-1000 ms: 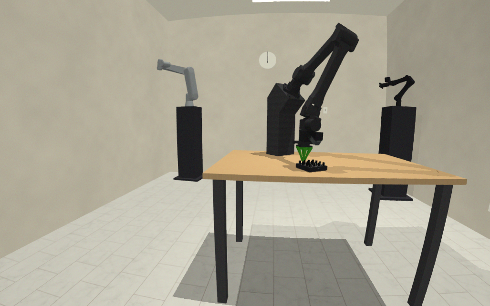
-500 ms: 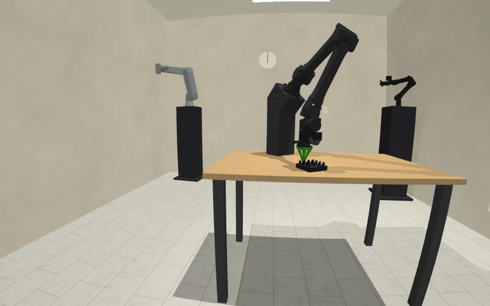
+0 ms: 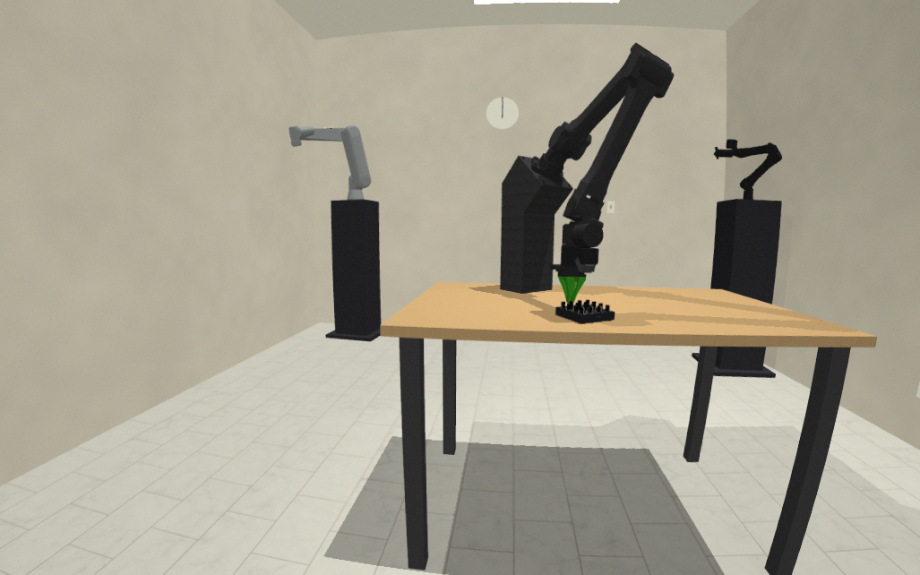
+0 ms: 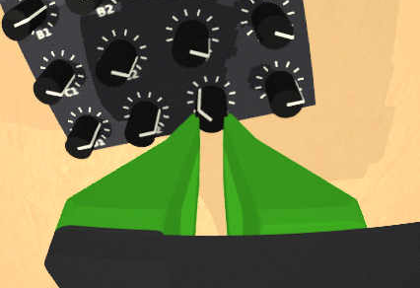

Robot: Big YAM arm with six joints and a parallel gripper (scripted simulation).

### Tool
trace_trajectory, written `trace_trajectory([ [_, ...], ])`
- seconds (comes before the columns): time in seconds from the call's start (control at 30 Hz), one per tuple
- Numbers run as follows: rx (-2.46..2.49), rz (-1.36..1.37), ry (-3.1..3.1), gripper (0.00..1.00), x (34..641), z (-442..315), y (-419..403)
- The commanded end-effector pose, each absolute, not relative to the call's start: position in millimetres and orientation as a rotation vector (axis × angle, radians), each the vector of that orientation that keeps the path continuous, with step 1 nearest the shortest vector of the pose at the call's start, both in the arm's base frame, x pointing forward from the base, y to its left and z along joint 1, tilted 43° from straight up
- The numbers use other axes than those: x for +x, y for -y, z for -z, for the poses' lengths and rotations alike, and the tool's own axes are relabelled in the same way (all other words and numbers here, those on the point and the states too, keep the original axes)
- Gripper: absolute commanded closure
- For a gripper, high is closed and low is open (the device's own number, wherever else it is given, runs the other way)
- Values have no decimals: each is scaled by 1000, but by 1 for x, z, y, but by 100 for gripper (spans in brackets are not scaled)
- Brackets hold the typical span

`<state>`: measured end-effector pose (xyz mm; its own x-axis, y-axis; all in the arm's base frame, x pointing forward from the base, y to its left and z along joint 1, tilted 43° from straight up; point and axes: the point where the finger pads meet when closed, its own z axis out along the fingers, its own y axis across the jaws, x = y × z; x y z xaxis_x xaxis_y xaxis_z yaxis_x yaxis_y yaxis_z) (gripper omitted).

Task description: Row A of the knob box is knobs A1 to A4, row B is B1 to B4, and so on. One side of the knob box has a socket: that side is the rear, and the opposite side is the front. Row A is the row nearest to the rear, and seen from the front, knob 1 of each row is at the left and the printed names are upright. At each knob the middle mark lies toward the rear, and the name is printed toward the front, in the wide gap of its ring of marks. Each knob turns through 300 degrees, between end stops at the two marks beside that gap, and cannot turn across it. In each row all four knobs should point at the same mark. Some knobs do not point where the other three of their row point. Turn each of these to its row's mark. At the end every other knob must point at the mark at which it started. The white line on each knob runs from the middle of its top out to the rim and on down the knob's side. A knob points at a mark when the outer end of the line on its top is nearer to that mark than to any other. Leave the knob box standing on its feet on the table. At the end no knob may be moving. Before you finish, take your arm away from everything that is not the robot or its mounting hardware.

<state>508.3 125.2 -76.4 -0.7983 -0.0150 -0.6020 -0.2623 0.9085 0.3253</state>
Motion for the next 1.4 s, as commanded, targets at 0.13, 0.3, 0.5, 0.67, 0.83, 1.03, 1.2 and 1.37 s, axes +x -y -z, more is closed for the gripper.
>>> trace_trajectory([
  [0.13, 39, -598, -2467, 97, 515, 75, -124],
  [0.3, 195, -650, -2477, 97, 515, 75, -123],
  [0.5, 331, -691, -2482, 97, 515, 76, -121],
  [0.67, 505, -743, -2477, 97, 515, 77, -120],
  [0.83, 659, -785, -2468, 97, 514, 78, -118],
  [1.03, 775, -815, -2455, 97, 514, 79, -117],
  [1.2, 945, -858, -2424, 97, 514, 80, -115],
  [1.37, 1083, -893, -2392, 97, 514, 80, -114],
])
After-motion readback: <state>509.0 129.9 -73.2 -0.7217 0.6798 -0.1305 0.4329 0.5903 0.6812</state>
